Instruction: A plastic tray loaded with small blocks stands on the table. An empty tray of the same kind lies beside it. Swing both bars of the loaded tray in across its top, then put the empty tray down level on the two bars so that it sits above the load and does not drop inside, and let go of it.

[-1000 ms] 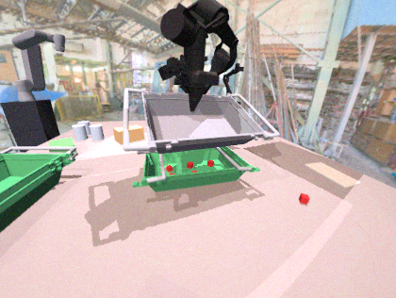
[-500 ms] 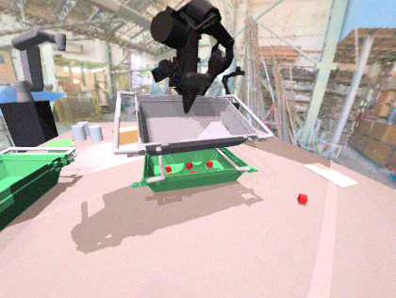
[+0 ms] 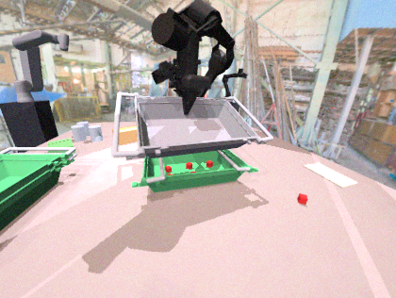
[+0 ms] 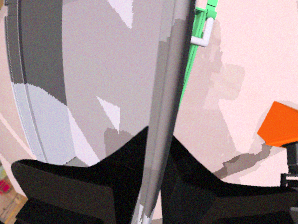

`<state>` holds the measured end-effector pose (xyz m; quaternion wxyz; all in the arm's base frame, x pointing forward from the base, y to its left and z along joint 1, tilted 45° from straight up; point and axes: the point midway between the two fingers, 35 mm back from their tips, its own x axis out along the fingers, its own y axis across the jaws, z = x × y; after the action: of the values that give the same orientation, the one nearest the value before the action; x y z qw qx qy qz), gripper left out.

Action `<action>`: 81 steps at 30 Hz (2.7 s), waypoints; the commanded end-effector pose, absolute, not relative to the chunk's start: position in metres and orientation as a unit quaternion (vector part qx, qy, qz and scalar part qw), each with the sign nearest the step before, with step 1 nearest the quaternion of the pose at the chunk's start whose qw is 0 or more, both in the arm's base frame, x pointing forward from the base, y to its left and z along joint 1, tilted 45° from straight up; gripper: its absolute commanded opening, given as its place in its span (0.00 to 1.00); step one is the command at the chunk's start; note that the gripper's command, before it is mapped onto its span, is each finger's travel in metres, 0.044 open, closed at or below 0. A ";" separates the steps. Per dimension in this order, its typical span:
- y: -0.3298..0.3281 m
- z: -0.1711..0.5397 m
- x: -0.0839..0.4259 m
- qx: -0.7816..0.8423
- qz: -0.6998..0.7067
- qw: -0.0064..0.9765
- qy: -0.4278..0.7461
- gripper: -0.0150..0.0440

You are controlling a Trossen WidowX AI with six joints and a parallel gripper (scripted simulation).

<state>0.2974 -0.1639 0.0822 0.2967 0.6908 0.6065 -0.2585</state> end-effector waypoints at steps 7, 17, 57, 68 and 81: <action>-0.158 0.076 0.300 0.702 -0.267 0.288 0.594 0.25; -0.148 0.064 0.301 0.706 -0.277 0.275 0.591 0.25; -0.122 0.046 0.287 0.710 -0.290 0.258 0.588 0.25; -0.115 0.042 0.285 0.710 -0.289 0.258 0.588 0.25; -0.115 0.042 0.285 0.710 -0.289 0.258 0.588 0.25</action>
<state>0.2860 -0.1217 0.0430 0.2606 0.7165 0.5786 -0.2897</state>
